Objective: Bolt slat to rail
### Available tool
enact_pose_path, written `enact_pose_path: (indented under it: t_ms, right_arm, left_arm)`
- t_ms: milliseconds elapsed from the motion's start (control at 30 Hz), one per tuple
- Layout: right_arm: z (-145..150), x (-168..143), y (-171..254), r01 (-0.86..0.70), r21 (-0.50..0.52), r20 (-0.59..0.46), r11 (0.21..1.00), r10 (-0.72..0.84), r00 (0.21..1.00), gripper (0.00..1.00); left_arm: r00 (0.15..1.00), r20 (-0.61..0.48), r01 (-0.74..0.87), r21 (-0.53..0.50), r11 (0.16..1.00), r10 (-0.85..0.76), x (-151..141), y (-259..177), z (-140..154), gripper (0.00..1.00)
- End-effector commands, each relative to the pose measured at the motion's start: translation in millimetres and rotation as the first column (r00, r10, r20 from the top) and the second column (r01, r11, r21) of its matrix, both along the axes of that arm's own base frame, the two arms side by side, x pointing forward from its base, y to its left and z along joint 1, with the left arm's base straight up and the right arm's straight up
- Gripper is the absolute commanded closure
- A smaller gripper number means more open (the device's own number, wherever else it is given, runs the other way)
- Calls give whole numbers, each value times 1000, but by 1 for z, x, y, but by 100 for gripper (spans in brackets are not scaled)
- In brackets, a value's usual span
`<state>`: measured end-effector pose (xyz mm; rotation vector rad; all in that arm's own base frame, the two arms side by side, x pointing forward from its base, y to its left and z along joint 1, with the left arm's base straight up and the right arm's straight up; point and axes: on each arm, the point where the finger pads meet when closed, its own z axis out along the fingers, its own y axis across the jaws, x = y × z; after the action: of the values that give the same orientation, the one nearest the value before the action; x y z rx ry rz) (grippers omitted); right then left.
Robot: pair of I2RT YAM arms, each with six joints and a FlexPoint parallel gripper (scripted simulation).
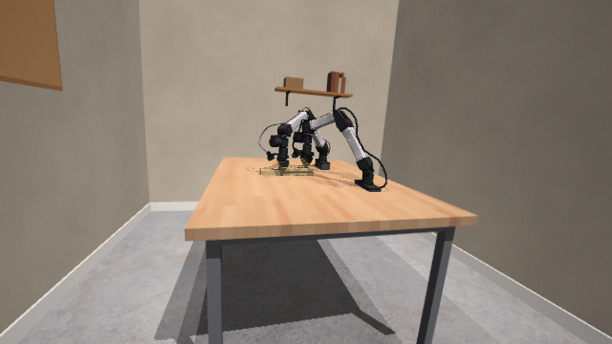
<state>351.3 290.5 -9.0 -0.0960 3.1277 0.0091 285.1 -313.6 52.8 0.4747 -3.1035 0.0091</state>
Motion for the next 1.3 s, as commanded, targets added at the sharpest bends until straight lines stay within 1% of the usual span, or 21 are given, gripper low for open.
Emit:
enact_pose_path:
  t_ms: [0, 33, 100, 233, 400, 600, 667, 933, 1167, 1233, 1267]
  right_arm:
    - [5, 3, 2, 2, 11, 12, 1000, -2, 1000, 32]
    - [5, 3, 2, 2, 11, 12, 1000, -2, 1000, 32]
    - [5, 3, 2, 2, 11, 12, 1000, -2, 1000, 32]
    - [5, 3, 2, 2, 11, 12, 1000, -2, 1000, 32]
    - [5, 3, 2, 2, 11, 12, 1000, -2, 1000, 32]
    - [5, 3, 2, 2, 11, 12, 1000, -2, 1000, 32]
    - [5, 3, 2, 2, 11, 12, 1000, -2, 1000, 32]
    - [5, 3, 2, 2, 11, 12, 1000, -2, 1000, 32]
    - [5, 3, 2, 2, 11, 12, 1000, -2, 1000, 32]
    - [5, 3, 2, 2, 11, 12, 1000, -2, 1000, 32]
    - [5, 3, 2, 2, 11, 12, 1000, -2, 1000, 32]
  left_arm:
    - [985, 5, 170, -2, 985, -170, 0, -2, 1, 86]
    - [978, 4, 209, -1, 978, -209, 0, -2, 0, 86]
    - [978, 4, 209, -1, 978, -209, 0, -2, 0, 86]
    - [932, 6, 362, 0, 932, -362, 1, -2, 0, 86]
    - [842, 3, 540, 2, 842, -540, 1, -2, -1, 86]
    - [690, -1, 724, 6, 690, -724, 1, -2, -2, 86]
    - [690, -1, 724, 6, 690, -724, 1, -2, -2, 86]
    - [428, -10, 904, 4, 428, -904, 1, -1, -4, 86]
    - [162, -10, 987, 2, 162, -987, 1, -1, -4, 86]
    - [162, -10, 987, 2, 162, -987, 1, -1, -4, 86]
    - [122, -10, 992, 2, 122, -992, 1, -1, -4, 86]
